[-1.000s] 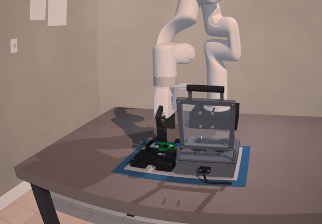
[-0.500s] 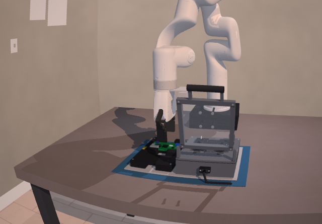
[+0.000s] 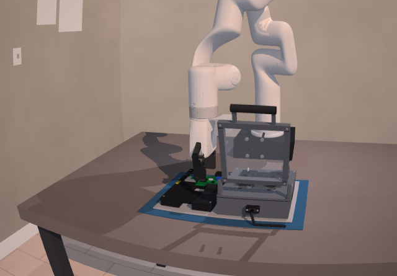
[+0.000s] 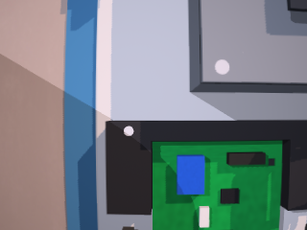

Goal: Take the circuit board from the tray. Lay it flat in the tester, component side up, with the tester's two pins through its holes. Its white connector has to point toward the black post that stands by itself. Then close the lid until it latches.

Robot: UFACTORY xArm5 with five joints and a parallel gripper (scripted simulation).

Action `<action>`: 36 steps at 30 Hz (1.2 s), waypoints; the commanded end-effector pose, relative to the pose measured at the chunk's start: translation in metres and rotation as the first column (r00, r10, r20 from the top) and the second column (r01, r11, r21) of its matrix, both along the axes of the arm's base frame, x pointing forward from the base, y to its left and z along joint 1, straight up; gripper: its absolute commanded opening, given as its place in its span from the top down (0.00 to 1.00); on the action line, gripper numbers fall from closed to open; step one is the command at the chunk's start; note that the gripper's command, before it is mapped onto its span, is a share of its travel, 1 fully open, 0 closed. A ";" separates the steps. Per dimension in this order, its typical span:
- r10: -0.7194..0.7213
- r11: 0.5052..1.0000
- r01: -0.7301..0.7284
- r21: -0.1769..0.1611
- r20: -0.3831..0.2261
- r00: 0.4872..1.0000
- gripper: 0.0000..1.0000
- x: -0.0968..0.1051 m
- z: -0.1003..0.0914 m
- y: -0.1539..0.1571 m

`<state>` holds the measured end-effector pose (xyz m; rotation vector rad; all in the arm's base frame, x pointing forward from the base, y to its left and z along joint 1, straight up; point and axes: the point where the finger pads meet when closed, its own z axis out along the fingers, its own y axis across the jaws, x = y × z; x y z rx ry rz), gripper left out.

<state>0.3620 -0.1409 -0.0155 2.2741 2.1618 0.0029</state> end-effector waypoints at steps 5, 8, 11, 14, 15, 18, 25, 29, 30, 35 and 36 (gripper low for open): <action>0.000 1.000 0.000 -0.001 0.003 1.000 0.00 0.002 -0.006 -0.001; 0.000 1.000 0.000 -0.001 0.003 1.000 0.00 0.002 -0.007 -0.001; 0.000 1.000 0.000 -0.001 0.003 1.000 0.00 0.002 -0.007 -0.001; 0.000 1.000 0.000 -0.001 0.003 1.000 0.00 0.002 -0.007 -0.001; 0.000 1.000 0.000 -0.001 0.003 1.000 0.00 0.002 -0.007 -0.001; 0.000 1.000 0.000 -0.001 0.003 1.000 0.00 0.002 -0.007 -0.001; 0.000 1.000 0.000 -0.001 0.003 1.000 0.00 0.002 -0.007 -0.001; 0.000 1.000 0.000 -0.001 0.003 1.000 0.00 0.002 -0.008 -0.001; 0.000 1.000 0.000 -0.001 0.003 1.000 0.00 0.002 -0.008 -0.001; 0.000 1.000 0.000 -0.001 0.003 1.000 0.00 0.002 -0.009 -0.001; 0.000 1.000 0.000 -0.001 0.003 1.000 0.00 0.002 -0.009 -0.001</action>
